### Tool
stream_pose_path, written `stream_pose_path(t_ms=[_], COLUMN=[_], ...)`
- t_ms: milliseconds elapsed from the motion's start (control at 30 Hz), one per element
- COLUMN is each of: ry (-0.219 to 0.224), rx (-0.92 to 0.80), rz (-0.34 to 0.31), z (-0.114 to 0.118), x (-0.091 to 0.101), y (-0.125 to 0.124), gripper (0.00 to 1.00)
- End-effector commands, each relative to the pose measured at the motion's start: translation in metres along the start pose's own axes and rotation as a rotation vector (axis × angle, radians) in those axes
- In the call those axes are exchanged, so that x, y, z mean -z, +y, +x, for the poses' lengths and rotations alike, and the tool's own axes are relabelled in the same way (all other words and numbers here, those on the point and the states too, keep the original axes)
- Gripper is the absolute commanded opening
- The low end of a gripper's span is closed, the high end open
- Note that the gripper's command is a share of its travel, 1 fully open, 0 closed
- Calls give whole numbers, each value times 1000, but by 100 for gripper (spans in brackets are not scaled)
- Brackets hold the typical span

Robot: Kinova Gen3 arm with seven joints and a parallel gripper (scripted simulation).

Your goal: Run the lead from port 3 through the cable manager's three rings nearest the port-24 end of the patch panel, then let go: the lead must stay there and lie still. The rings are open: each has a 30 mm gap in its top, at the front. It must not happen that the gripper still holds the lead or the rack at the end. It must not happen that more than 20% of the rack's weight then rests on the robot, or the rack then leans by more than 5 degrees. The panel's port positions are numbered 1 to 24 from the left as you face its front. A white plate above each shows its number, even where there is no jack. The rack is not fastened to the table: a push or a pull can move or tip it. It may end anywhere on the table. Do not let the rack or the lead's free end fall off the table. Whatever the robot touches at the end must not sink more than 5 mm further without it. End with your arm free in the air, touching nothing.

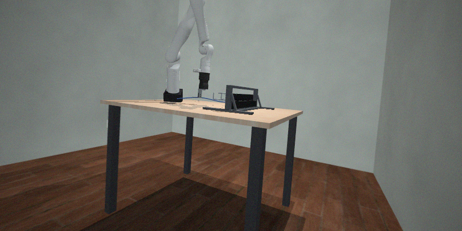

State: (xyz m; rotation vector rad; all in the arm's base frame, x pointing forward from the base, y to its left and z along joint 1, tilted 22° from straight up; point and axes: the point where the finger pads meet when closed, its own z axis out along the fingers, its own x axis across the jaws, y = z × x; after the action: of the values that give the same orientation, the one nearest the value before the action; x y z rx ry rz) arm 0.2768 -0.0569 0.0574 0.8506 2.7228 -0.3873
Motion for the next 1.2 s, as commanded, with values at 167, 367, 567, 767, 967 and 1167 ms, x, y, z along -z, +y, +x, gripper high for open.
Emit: stream_pose_path(t_ms=[167, 367, 567, 767, 967, 1167], ry=[-8, -10, -8, -9, -9, -8], rx=[11, 53, 103, 145, 212, 281], rz=[-10, -8, -9, -8, -8, -9], z=[-19, -39, -61, -80, -110, -142], x=[8, 17, 28, 35, 49, 64], y=[2, 3, 4, 5, 6, 7], gripper=[0, 0, 0, 0, 0, 0])
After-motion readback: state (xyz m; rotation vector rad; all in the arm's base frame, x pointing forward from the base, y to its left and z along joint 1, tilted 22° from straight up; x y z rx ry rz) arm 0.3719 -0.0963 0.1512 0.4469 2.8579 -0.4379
